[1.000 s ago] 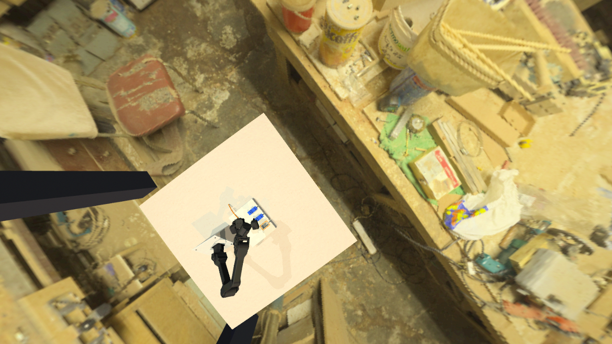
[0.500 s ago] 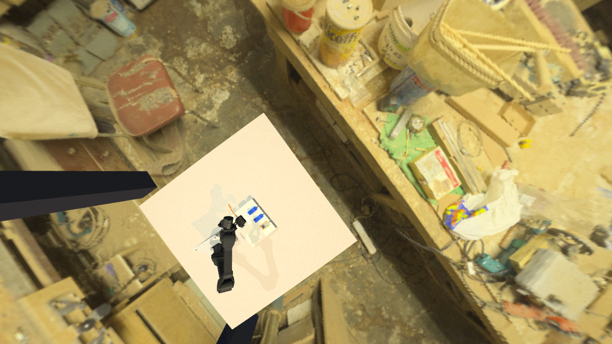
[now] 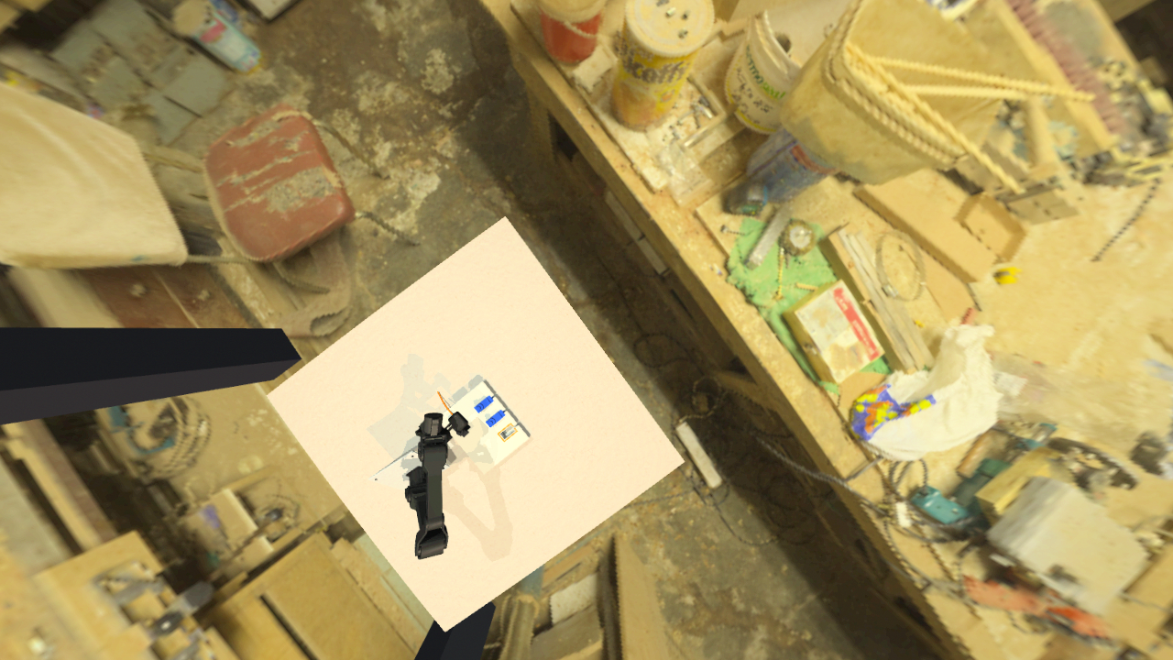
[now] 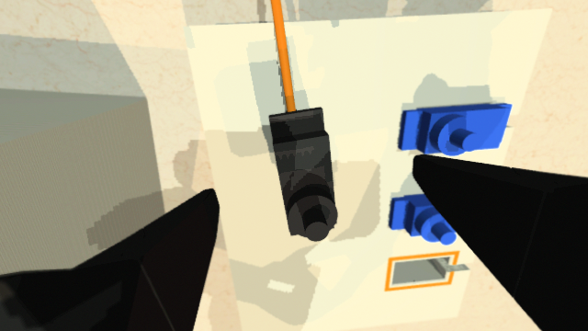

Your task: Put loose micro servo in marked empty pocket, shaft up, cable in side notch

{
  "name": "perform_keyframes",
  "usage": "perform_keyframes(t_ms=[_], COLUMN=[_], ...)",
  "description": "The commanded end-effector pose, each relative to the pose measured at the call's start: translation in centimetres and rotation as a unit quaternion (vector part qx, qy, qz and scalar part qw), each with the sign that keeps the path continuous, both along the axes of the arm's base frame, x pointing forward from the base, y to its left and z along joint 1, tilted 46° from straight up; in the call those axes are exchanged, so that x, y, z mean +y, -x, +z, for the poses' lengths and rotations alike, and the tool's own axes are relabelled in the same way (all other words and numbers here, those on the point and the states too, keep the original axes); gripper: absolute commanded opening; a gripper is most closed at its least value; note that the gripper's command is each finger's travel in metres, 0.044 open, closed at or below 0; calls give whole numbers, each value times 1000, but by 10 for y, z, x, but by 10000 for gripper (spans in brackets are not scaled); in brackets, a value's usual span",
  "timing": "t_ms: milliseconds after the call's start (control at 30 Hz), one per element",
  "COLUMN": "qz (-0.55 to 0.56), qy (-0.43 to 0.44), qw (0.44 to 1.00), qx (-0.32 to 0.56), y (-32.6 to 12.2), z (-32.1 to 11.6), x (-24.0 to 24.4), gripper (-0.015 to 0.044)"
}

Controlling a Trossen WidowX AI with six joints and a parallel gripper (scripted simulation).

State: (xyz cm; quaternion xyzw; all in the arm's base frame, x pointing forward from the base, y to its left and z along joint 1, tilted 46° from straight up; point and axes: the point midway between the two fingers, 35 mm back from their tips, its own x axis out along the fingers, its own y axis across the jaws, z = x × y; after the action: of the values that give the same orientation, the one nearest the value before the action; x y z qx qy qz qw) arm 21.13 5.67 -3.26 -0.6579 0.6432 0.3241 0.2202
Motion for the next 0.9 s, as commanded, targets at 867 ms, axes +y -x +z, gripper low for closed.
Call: perform_keyframes(t_ms=[867], qz=[2], qy=[3], qw=[1000], qx=[3], y=[3], z=[-23], x=[-25], gripper=[230])
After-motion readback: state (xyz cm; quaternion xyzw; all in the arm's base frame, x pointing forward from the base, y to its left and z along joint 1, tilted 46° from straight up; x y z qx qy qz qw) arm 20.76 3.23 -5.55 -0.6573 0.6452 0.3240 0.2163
